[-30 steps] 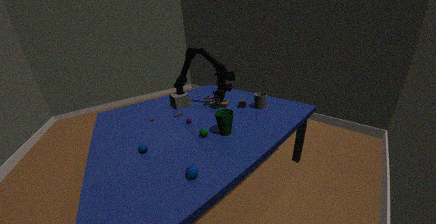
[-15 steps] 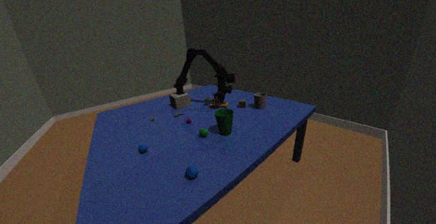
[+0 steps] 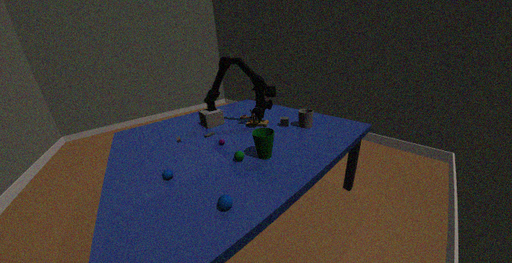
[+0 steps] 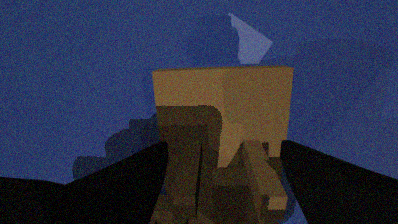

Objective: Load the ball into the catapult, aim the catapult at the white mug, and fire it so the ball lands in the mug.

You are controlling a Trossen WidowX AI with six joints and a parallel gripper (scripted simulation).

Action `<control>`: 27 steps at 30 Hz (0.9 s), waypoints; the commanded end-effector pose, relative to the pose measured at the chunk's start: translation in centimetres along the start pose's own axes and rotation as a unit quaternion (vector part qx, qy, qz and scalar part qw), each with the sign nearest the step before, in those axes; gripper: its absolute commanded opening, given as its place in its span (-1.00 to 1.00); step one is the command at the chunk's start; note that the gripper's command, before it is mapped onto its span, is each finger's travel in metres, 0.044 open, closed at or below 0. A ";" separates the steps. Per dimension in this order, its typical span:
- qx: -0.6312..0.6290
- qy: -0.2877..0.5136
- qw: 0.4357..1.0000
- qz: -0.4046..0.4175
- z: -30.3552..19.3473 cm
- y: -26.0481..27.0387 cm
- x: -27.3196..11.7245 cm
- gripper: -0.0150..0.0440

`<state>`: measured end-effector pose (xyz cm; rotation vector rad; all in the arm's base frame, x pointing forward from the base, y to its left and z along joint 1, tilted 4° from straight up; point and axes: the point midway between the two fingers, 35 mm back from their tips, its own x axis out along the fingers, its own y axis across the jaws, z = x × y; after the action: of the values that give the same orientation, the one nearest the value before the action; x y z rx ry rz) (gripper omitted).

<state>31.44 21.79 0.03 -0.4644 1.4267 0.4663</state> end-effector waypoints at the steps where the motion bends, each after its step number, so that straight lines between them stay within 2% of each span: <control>1: 0.000 0.000 1.000 0.000 0.1 0.0 -1.1 0.93; 2: 0.000 0.000 1.000 0.000 0.2 0.0 -2.4 1.00; 6: 0.000 0.000 1.000 0.000 -0.2 0.0 -9.0 1.00; 8: 0.000 0.000 1.000 0.000 -0.4 0.0 -10.1 1.00; 10: 0.000 0.000 1.000 0.000 -0.4 0.0 -10.1 1.00; 11: -0.001 -0.004 1.000 0.000 0.1 0.0 -8.3 1.00; 20: -0.001 -0.005 1.000 -0.001 -0.2 0.0 -9.3 1.00; 24: -0.001 -0.005 1.000 -0.001 -0.2 0.0 -5.1 1.00; 27: -0.001 -0.005 1.000 -0.001 -0.2 0.0 -4.8 1.00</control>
<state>30.92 21.69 6.30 -0.4598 1.4085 0.4712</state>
